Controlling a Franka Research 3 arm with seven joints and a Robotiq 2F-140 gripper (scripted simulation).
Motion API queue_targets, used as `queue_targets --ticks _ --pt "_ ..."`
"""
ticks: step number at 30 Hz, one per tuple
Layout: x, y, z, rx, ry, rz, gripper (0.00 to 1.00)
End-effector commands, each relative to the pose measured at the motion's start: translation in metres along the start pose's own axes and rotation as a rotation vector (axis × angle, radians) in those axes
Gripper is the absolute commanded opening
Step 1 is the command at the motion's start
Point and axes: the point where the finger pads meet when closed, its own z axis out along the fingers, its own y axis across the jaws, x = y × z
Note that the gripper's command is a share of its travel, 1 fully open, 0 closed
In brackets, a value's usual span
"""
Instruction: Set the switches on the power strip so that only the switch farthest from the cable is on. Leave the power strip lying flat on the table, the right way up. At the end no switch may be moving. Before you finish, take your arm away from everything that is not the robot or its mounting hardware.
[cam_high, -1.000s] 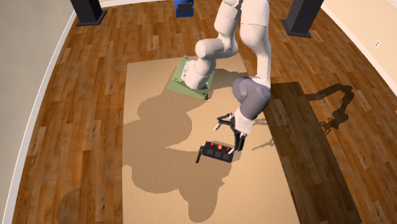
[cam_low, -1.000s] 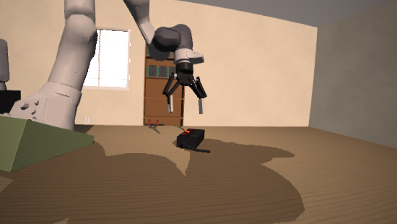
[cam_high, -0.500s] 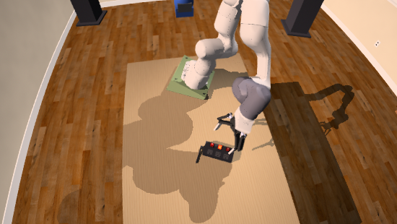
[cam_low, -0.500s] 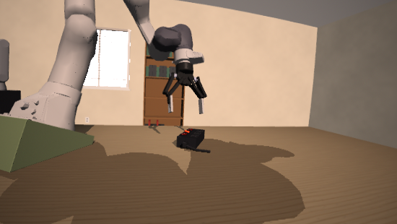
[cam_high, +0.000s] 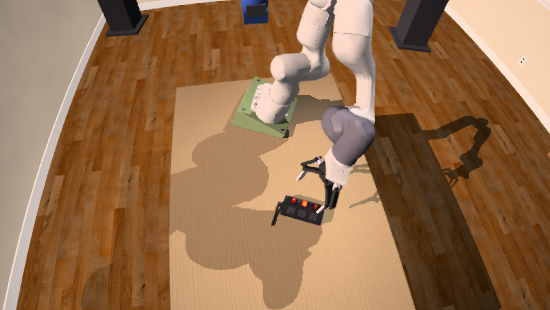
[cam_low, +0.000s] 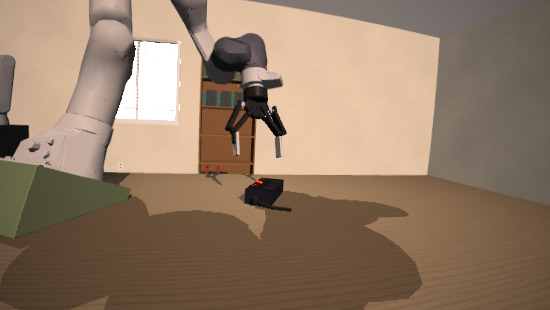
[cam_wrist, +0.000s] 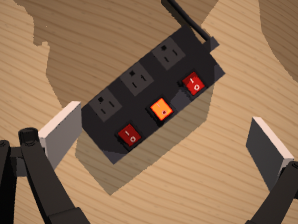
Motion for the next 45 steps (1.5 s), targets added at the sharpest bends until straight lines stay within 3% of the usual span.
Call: queue_targets --ticks 1,14,16,18,19,20,24,45 --pt "0.000 0.000 0.000 0.003 -0.002 -0.002 1.00" --pt "0.001 0.000 0.000 -0.001 -0.003 0.005 1.00" --pt "0.016 -0.003 -0.005 -0.014 -0.056 0.083 1.00" --pt "0.042 -0.011 -0.017 -0.021 -0.174 0.227 1.00" --pt "0.042 -0.011 -0.017 -0.021 -0.174 0.227 1.00" --pt "0.054 -0.016 -0.025 -0.014 -0.234 0.289 1.00" --pt "0.066 -0.023 -0.034 0.002 -0.298 0.351 1.00" --pt "0.067 -0.024 -0.035 0.003 -0.302 0.354 1.00"
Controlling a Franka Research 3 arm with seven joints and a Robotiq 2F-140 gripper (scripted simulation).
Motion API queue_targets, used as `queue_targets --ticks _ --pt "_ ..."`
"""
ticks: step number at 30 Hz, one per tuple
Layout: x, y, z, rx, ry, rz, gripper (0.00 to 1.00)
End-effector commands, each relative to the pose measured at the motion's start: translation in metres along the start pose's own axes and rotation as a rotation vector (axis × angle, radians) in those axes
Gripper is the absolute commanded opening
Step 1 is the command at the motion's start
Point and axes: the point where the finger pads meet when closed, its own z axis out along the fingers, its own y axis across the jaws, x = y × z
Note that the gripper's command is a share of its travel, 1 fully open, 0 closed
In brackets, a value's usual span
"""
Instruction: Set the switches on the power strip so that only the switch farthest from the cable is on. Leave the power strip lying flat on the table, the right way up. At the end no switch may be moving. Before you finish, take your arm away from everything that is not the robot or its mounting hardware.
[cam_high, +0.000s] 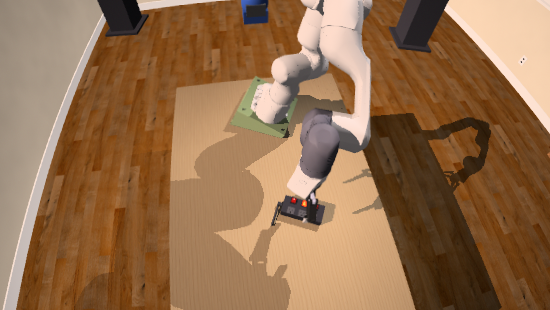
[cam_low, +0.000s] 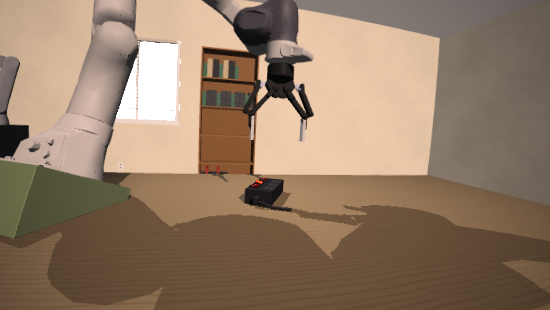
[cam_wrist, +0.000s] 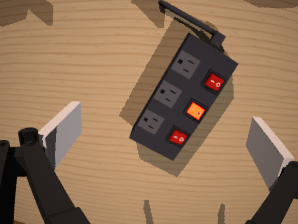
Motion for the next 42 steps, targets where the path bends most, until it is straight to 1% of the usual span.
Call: queue_targets --ticks 1,19,22,25,34,36,37,42 --pt "0.000 0.001 0.000 -0.003 -0.004 -0.014 1.00" --pt "-0.001 0.001 0.000 -0.003 -0.003 -0.033 1.00" --pt "-0.003 0.001 0.002 -0.003 -0.002 -0.145 1.00" --pt "-0.009 0.001 0.006 -0.003 0.002 -0.362 1.00" --pt "-0.041 0.007 0.028 -0.027 0.024 -0.669 1.00" --pt "-0.041 0.007 0.028 -0.027 0.024 -0.669 1.00" --pt "-0.045 0.008 0.031 -0.036 0.029 -0.763 1.00" --pt "-0.063 0.013 0.043 -0.050 0.043 -0.933 1.00"
